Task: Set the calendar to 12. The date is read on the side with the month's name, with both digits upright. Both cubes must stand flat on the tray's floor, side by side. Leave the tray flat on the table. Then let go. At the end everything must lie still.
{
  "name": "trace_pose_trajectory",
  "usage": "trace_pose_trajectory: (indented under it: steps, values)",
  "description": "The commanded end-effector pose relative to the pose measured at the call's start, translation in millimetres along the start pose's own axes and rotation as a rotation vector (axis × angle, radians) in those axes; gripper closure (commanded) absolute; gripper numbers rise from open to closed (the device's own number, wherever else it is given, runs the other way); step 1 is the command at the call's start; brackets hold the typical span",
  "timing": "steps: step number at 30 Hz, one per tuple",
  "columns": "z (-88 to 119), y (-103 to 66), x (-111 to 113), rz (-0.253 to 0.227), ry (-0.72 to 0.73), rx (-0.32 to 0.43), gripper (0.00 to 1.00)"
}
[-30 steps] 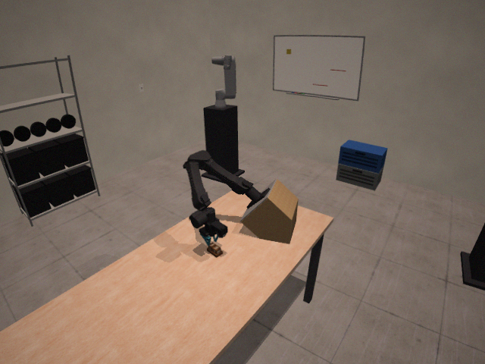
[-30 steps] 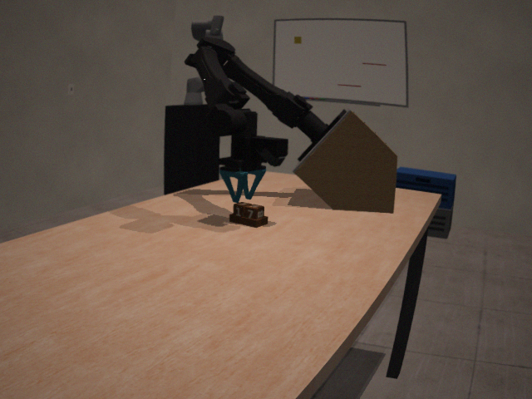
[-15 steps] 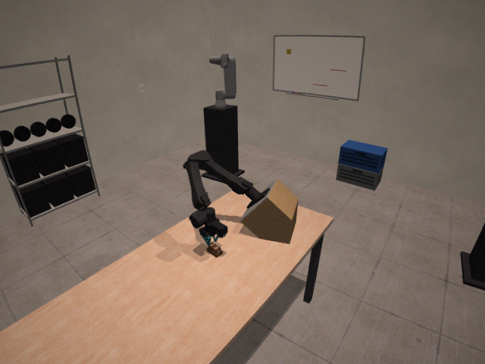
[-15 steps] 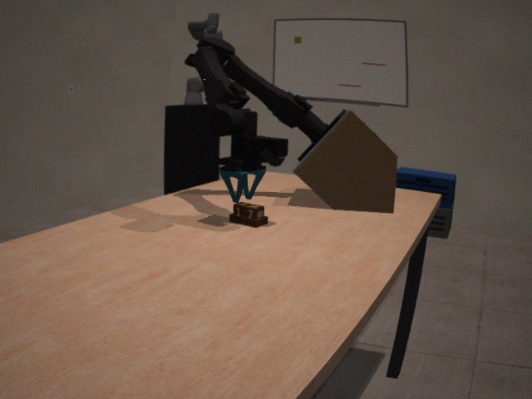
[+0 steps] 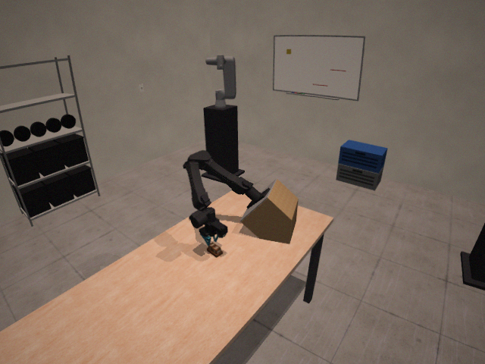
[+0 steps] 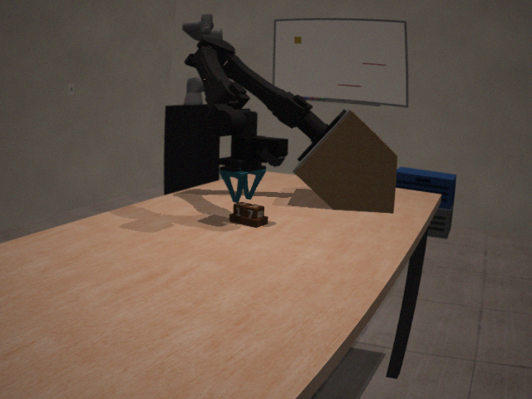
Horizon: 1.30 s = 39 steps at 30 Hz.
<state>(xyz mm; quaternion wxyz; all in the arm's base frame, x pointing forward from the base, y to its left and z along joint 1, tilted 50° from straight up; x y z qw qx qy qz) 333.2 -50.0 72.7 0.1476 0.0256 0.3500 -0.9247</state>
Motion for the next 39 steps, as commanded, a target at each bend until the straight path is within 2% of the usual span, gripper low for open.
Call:
trace_pose_trajectory:
  steps: [1,39]
  values:
    - [-10.3,-2.7,5.0,0.006,-0.023,-0.016,0.53]
    - [-14.0,-0.7,6.0,0.001,-0.029,-0.017,0.53]
Point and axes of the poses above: the point where the finger pads meet when closed, its own y axis out along the fingers, its own x axis across the jaws, z = x × y, the point moved 4 cm from there along -y, back along the fingers, and after that the axes turned 15 degrees about -y, right-handed, at the moved point
